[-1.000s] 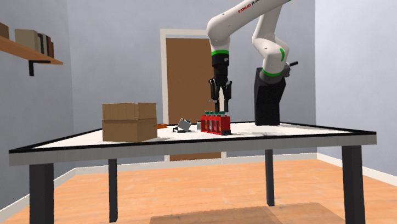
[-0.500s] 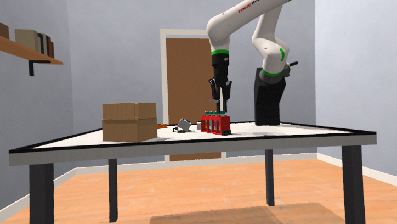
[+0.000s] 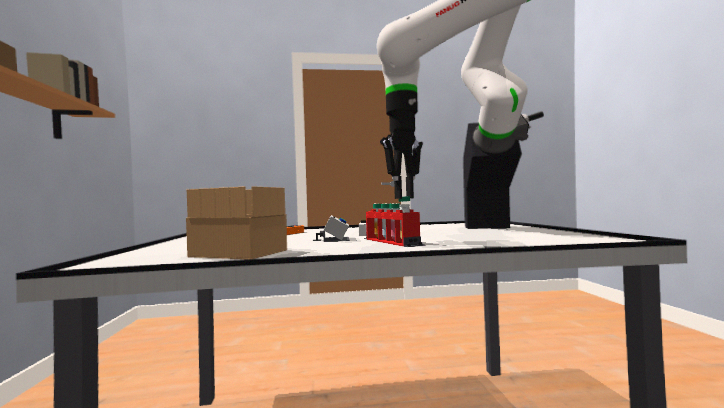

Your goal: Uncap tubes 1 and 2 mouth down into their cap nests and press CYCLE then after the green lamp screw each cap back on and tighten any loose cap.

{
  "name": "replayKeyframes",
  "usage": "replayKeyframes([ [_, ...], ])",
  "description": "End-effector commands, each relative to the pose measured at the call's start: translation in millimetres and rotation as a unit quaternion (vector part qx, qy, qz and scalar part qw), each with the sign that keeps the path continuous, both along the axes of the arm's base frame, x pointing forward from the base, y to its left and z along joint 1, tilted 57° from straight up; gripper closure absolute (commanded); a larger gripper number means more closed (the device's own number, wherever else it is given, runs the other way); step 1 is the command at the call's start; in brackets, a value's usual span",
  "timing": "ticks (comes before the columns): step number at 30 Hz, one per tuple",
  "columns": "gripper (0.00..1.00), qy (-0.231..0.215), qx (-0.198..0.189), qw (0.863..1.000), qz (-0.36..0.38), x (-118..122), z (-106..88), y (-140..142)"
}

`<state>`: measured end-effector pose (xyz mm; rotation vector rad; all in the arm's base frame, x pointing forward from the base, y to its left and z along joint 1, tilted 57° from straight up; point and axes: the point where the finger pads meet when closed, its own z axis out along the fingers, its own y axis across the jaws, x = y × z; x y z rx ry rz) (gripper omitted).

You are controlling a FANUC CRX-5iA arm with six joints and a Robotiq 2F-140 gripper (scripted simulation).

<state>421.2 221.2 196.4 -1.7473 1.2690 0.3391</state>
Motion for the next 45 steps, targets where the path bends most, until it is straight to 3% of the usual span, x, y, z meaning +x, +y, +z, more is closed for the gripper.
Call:
replayKeyframes([
  [1,0.7,0.0,0.0,1.0,0.0,-2.2,5.2,-7.7],
  [5,0.7,0.0,0.0,1.0,0.0,-4.6,9.8,-14.5],
  [8,0.7,-0.099,-0.035,0.992,0.067,1.7,-9.2,-29.5],
  [13,0.7,-0.132,-0.047,0.986,0.089,4.3,-17.0,-35.7],
  [15,0.7,-0.194,-0.069,0.97,0.131,8.3,-29.1,-45.4],
  [20,0.7,-0.275,-0.098,0.938,0.186,13.7,-45.4,-58.3],
  [27,0.7,-0.383,-0.136,0.876,0.26,22.4,-71.5,-79.1],
  [28,0.7,-0.388,-0.136,0.873,0.263,24.5,-77.8,-84.2],
  [30,0.7,-0.388,-0.136,0.873,0.263,24.5,-77.8,-84.2],
  [45,0.7,-0.388,-0.136,0.873,0.263,53.3,-164.6,-153.3],
])
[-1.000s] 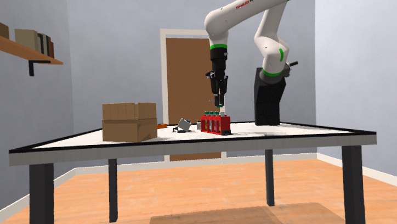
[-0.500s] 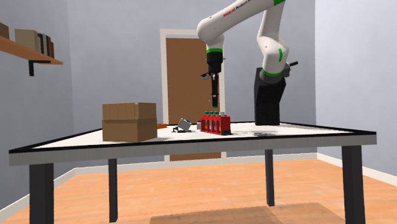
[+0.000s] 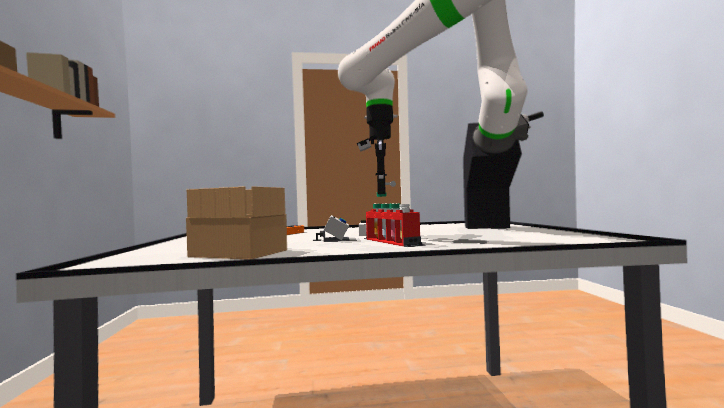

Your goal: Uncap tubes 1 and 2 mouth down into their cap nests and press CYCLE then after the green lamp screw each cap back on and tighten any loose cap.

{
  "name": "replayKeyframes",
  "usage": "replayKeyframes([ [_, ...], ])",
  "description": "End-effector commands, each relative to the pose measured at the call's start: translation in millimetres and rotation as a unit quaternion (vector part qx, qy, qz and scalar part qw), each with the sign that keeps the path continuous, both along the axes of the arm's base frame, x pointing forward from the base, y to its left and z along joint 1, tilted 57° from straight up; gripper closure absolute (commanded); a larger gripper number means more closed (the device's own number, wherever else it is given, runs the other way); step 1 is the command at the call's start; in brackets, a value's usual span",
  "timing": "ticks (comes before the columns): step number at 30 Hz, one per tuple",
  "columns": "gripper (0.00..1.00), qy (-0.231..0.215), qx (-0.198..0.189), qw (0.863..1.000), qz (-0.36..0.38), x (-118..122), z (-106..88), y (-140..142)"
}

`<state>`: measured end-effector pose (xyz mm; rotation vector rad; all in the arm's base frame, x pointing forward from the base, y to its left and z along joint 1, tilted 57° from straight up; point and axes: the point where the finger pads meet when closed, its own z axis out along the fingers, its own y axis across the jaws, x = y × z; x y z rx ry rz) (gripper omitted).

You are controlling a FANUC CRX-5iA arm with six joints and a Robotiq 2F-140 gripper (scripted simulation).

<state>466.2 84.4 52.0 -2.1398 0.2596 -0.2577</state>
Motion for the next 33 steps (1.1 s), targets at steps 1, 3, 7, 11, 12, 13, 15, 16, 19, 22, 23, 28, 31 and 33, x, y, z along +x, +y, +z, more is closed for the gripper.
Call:
replayKeyframes([
  [1,0.7,-0.001,0.002,1.0,0.002,8.4,-20.2,-16.5],
  [3,0.7,-0.001,0.002,1.0,0.002,10.5,-26.5,-21.6],
  [7,0.7,-0.001,0.002,1.0,0.002,18.9,-51.8,-41.7],
  [11,0.7,-0.001,0.002,1.0,0.002,27.2,-77.0,-61.8],
  [12,0.7,-0.001,0.002,1.0,0.002,27.4,-77.6,-62.2],
  [13,0.7,-0.001,0.002,1.0,0.002,27.5,-77.6,-62.2],
  [15,0.7,-0.001,0.002,1.0,0.002,27.5,-77.6,-62.3],
  [16,0.7,-0.001,0.002,1.0,0.002,27.4,-77.5,-62.2],
  [19,0.7,-0.001,0.002,1.0,0.002,27.5,-77.6,-62.2],
  [22,0.7,-0.001,0.002,1.0,0.002,30.3,-83.0,-54.3],
  [23,0.7,-0.001,0.002,1.0,0.002,31.7,-85.7,-50.3],
  [28,0.7,-0.001,0.002,1.0,0.002,38.7,-99.1,-30.5],
  [31,0.7,-0.001,0.002,1.0,0.002,42.9,-107.2,-18.5],
  [33,0.7,-0.001,0.002,1.0,0.002,45.7,-112.6,-10.6],
])
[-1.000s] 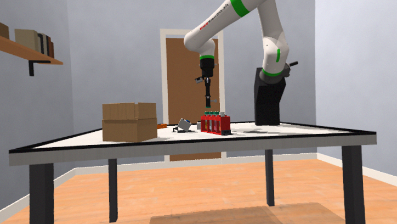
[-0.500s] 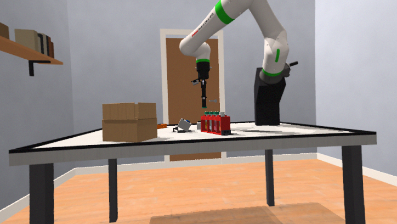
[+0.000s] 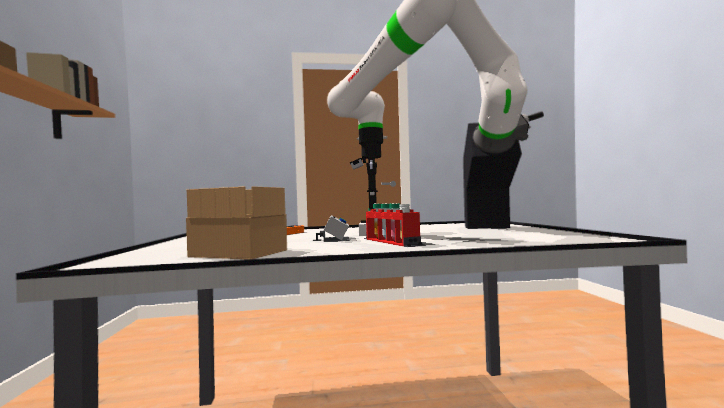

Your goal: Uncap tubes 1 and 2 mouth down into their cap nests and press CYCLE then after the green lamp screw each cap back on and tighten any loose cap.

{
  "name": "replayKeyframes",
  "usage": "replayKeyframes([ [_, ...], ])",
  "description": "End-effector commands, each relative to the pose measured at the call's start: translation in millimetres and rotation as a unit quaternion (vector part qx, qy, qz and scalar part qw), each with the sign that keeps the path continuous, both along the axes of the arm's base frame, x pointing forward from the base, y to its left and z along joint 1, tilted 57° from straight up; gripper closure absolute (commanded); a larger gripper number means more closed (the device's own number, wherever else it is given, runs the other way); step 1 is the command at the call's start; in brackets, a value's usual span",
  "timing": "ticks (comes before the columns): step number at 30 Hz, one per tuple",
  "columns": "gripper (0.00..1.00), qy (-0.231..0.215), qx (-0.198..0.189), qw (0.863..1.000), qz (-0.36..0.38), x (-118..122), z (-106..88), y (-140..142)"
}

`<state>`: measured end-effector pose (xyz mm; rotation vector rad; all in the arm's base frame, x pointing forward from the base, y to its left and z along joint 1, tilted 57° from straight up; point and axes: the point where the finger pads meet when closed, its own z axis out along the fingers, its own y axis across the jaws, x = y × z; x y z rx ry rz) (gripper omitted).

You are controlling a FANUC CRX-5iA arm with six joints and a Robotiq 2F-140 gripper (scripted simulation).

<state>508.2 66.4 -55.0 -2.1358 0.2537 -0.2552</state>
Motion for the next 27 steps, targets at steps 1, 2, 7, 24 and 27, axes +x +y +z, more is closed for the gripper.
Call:
replayKeyframes([
  [1,0.7,-0.001,0.0,1.0,0.0,5.0,-8.3,11.4],
  [2,0.7,-0.001,0.0,1.0,0.0,5.0,-8.3,11.4],
  [7,0.7,-0.001,0.0,1.0,0.0,10.6,-19.1,27.2],
  [24,0.7,-0.001,0.0,1.0,0.0,21.3,-39.7,57.3],
  [27,0.7,-0.001,0.0,1.0,0.0,21.4,-40.3,58.1],
])
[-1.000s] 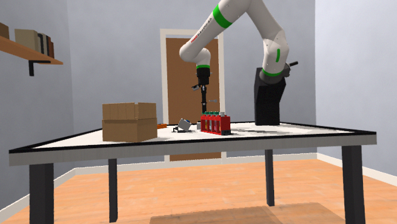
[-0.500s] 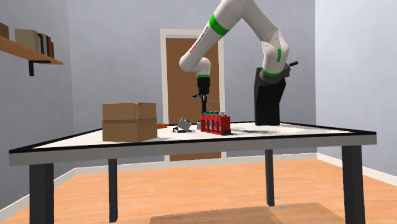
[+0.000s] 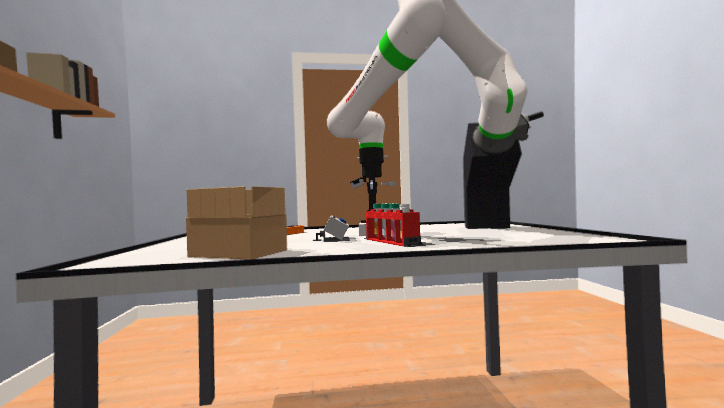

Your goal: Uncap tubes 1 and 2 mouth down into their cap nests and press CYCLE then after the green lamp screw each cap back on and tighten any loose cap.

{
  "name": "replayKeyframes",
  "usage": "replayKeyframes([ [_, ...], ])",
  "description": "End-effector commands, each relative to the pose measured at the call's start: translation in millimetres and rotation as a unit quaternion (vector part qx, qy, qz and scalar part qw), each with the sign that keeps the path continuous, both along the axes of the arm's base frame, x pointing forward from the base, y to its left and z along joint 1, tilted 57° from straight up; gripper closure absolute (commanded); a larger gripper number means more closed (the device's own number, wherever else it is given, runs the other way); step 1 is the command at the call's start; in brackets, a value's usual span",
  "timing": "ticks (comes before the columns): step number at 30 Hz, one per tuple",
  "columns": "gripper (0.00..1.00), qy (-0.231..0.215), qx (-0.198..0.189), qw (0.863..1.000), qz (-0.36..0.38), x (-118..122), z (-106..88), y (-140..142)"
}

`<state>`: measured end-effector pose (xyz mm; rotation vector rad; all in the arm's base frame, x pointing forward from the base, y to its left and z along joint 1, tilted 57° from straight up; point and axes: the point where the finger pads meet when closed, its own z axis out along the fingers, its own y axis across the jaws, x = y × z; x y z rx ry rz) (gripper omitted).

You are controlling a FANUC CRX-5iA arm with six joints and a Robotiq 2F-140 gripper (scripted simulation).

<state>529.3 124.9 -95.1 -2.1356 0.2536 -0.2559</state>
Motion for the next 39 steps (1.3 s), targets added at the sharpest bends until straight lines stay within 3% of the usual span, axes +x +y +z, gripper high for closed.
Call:
replayKeyframes([
  [1,0.7,0.0,0.0,1.0,0.0,0.5,-0.5,0.1],
  [23,0.7,0.0,0.0,1.0,0.0,2.7,-5.1,6.8],
  [24,0.64,0.0,0.0,1.0,0.0,2.7,-5.1,6.8],
  [39,0.64,0.0,0.0,1.0,0.0,1.3,-2.4,2.9],
])
